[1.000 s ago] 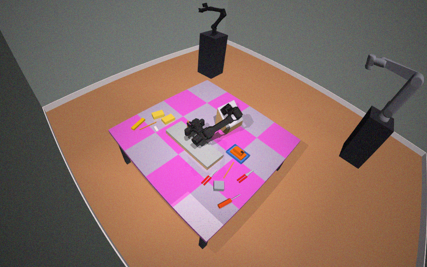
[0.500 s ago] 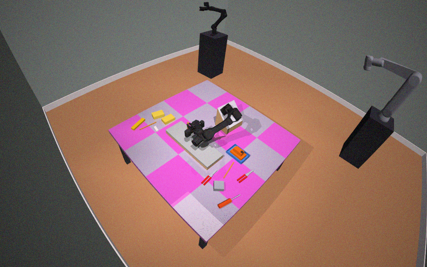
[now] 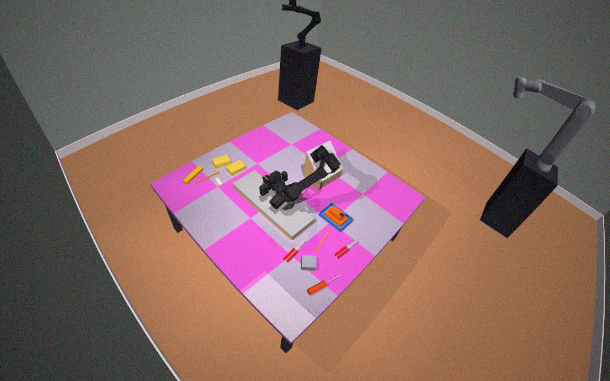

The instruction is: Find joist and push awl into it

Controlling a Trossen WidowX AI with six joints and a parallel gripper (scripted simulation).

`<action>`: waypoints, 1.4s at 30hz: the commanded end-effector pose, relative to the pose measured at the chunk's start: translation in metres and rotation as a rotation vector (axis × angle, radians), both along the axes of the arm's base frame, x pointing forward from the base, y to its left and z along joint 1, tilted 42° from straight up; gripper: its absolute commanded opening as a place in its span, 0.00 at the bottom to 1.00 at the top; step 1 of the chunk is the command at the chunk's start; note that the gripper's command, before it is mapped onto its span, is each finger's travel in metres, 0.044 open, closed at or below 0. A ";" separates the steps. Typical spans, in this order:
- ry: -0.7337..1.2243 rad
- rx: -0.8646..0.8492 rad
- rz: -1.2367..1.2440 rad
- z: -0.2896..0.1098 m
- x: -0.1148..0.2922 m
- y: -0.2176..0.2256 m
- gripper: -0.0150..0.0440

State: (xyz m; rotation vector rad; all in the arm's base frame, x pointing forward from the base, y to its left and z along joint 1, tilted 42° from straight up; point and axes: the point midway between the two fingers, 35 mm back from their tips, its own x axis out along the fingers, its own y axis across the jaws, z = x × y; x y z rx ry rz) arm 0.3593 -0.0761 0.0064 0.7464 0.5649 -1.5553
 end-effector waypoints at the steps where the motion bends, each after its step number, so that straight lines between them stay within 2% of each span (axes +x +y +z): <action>1: -0.005 -0.004 -0.003 -0.003 0.001 0.002 0.25; 28: -0.004 -0.003 -0.003 -0.031 0.006 0.027 0.25; 42: 0.001 -0.009 0.001 -0.031 0.005 0.027 0.25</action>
